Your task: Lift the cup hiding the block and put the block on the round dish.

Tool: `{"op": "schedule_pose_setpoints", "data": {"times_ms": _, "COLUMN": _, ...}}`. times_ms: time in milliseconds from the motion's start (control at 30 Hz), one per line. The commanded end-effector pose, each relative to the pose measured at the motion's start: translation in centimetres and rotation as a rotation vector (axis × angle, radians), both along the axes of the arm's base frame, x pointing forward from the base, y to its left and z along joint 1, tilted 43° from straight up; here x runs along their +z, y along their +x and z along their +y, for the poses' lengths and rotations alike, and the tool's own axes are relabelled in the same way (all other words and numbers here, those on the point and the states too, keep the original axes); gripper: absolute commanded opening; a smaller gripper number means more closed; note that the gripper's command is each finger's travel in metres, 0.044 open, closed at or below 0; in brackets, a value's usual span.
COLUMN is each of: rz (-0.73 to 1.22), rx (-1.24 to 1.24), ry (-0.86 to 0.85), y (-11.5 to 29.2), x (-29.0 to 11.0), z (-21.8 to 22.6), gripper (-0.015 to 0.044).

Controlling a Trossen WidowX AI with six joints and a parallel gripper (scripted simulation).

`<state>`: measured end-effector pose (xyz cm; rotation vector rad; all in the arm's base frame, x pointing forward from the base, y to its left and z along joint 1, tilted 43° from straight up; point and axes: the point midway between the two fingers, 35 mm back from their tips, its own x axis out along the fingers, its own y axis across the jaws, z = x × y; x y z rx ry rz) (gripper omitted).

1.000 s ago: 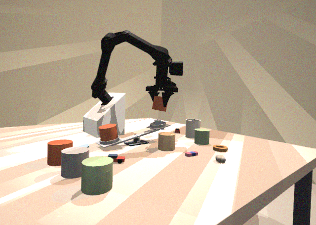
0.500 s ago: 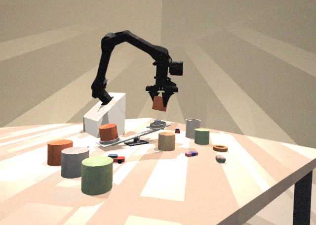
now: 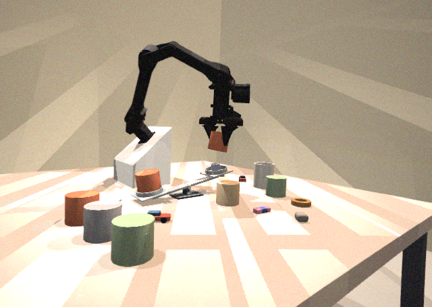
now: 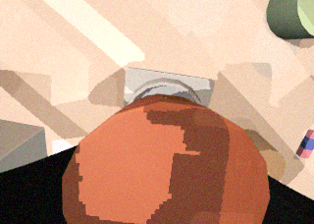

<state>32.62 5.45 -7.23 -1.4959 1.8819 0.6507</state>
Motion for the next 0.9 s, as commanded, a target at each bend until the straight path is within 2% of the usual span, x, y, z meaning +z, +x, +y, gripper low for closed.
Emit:
{"op": "schedule_pose_setpoints", "data": {"times_ms": 0, "rz": 0.000, "rx": 0.005, "ry": 0.000, "y": 0.0, "x": 0.0, "z": 0.1, "gripper": 0.0000}}
{"op": "schedule_pose_setpoints", "data": {"times_ms": 133, "rz": -0.001, "rx": 0.005, "ry": 0.001, "y": -0.2, "x": -0.5, "z": 0.3, "gripper": 0.0000}}
{"op": "schedule_pose_setpoints", "data": {"times_ms": 733, "rz": -0.019, "rx": 0.005, "ry": 0.017, "y": -7.1, "x": -12.8, "z": 3.6, "gripper": 0.0000}}
{"op": "schedule_pose_setpoints", "data": {"times_ms": 867, "rz": -0.020, "rx": 0.005, "ry": 0.018, "y": -7.8, "x": -13.7, "z": 3.7, "gripper": 0.0000}}
